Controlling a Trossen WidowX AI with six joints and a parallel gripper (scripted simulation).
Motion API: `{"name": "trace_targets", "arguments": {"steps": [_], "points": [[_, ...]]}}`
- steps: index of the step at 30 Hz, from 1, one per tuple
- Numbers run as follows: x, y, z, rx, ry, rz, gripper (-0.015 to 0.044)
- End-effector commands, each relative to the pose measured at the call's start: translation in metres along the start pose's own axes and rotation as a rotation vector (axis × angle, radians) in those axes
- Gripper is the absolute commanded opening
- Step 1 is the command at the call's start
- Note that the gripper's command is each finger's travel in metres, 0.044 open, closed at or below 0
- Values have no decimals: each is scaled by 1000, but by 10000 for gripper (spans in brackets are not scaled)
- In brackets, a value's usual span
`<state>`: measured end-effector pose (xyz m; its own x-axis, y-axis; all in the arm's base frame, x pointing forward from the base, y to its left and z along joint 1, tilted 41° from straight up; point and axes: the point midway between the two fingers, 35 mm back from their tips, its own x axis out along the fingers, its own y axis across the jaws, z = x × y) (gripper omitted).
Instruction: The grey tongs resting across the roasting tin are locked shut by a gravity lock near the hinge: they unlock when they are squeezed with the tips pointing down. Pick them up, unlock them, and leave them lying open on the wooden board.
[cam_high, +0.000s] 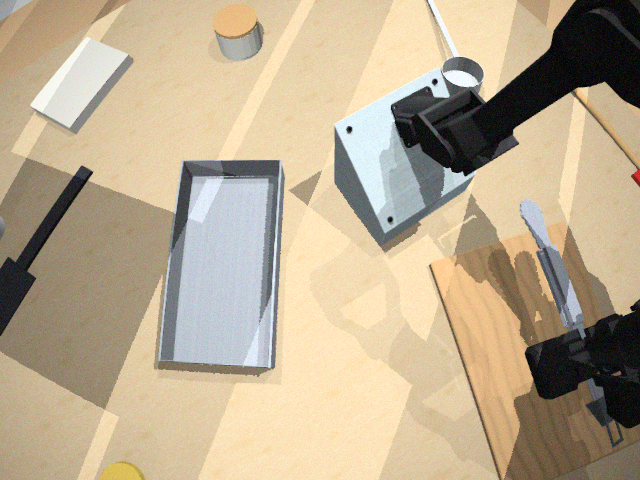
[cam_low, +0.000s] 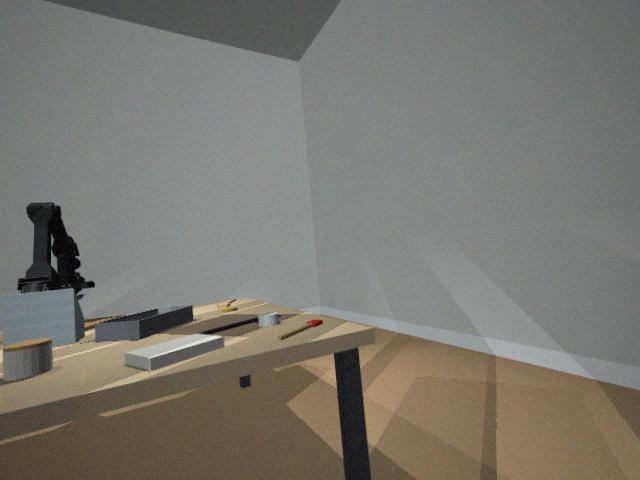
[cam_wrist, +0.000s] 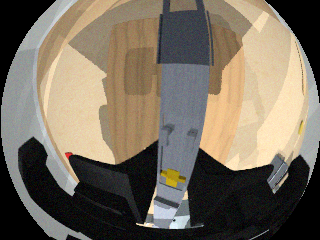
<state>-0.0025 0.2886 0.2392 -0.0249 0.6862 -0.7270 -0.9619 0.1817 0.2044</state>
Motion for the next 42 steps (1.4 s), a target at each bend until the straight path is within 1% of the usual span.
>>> {"name": "trace_targets", "arguments": {"steps": [1,24,31,42], "points": [[10,-1,-1,5,7,-7,-150],[47,-2,-6,1,7,-11,-150],[49,-2,-7,1,8,-11,-150],[46,-1,-6,-4,4,-5,139]]}}
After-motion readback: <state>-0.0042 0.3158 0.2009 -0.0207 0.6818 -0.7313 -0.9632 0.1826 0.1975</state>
